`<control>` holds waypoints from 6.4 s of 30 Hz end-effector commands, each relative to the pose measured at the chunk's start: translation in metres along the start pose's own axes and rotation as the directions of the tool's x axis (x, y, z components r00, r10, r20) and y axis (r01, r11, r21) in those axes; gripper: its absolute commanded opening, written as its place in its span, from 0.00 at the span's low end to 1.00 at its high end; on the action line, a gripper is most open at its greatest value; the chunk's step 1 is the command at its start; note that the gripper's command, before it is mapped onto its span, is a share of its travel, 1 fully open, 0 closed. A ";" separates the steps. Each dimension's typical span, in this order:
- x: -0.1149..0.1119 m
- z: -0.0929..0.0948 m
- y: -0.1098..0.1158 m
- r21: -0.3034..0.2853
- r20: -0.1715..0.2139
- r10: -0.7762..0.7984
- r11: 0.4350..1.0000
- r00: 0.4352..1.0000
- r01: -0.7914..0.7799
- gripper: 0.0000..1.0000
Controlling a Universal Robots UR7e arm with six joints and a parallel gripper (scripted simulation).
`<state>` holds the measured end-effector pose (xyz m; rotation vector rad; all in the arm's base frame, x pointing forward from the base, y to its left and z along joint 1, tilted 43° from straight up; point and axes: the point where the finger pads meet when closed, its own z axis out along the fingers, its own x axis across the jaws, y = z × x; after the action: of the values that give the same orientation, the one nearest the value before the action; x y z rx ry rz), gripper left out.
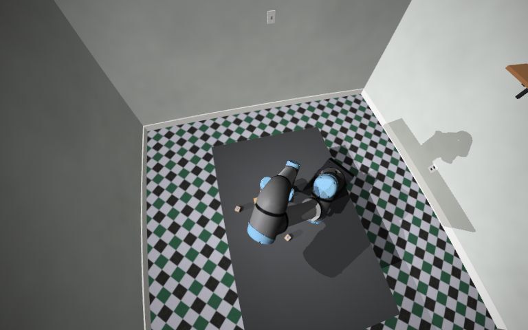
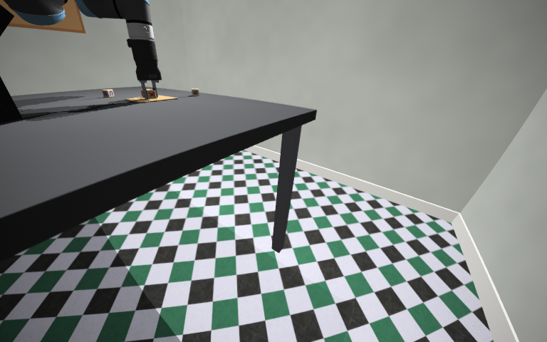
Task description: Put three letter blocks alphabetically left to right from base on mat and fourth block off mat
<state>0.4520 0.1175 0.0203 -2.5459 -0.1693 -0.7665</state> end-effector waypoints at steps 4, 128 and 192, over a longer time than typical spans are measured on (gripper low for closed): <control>0.000 0.000 0.000 0.000 -0.001 0.000 1.000 1.000 0.000 0.57; 0.000 -0.090 0.000 0.000 -0.001 0.000 1.000 1.000 0.000 1.00; 0.192 -0.085 0.002 0.000 -0.001 0.512 0.859 0.859 -0.512 1.00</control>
<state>0.5708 0.0726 0.1866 -2.4171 0.4952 -0.5484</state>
